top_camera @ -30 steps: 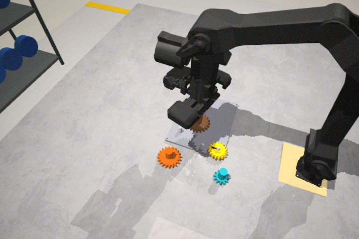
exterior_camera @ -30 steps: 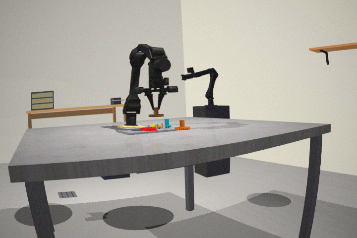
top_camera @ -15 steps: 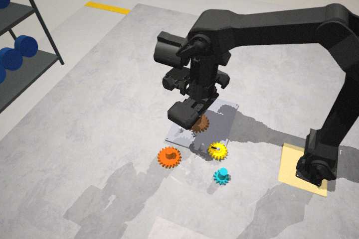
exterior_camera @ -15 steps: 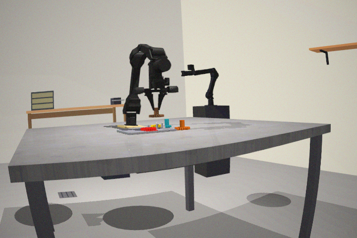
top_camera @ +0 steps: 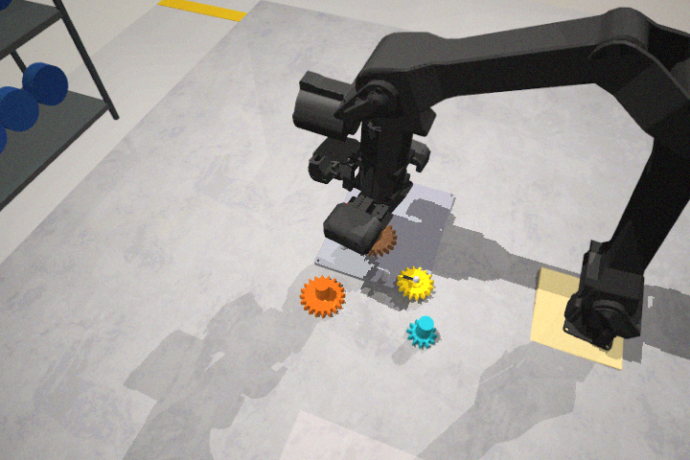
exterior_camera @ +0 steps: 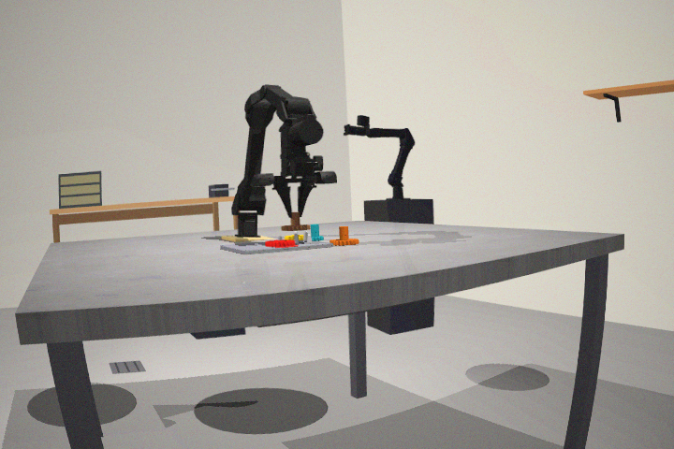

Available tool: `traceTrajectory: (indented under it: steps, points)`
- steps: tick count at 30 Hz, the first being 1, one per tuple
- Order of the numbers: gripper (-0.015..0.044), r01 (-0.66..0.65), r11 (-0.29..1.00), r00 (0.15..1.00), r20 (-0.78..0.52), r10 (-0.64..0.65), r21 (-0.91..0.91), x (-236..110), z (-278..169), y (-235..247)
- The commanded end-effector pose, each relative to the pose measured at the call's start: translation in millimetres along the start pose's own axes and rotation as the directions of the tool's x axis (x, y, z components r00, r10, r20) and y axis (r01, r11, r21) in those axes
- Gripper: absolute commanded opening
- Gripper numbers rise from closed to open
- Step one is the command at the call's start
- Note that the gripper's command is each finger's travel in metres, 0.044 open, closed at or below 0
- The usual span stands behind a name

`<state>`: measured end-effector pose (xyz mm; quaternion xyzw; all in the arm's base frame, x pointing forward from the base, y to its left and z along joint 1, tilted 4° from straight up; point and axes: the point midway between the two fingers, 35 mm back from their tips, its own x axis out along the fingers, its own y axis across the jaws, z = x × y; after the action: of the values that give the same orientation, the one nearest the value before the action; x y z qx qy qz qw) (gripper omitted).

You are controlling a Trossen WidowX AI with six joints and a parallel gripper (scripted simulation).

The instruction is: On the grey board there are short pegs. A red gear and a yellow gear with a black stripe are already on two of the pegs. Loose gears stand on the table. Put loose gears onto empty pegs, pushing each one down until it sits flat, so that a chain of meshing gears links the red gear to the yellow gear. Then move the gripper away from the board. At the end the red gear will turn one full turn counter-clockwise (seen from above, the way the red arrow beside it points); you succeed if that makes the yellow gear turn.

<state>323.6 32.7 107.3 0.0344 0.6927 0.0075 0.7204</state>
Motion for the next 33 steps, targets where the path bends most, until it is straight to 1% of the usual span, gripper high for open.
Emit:
traceTrajectory:
  steps: [1, 12, 17, 23, 33]
  points:
    - [0.0, -0.004, 1.0, 1.0, -0.006, 0.004, 0.028, 6.3, -1.3, 0.5]
    - [0.0, -0.002, 0.98, 1.0, -0.007, 0.004, 0.2, 23.2, -2.1, 1.0]
    - [0.0, -0.002, 0.963, 1.0, -0.007, 0.004, 0.27, 21.8, -2.1, -0.1]
    - [0.0, -0.002, 0.973, 1.0, -0.007, 0.004, 0.229, 22.9, -1.3, 0.3]
    - [0.0, -0.004, 0.999, 1.0, -0.007, 0.004, 0.046, 25.2, -2.3, 1.3]
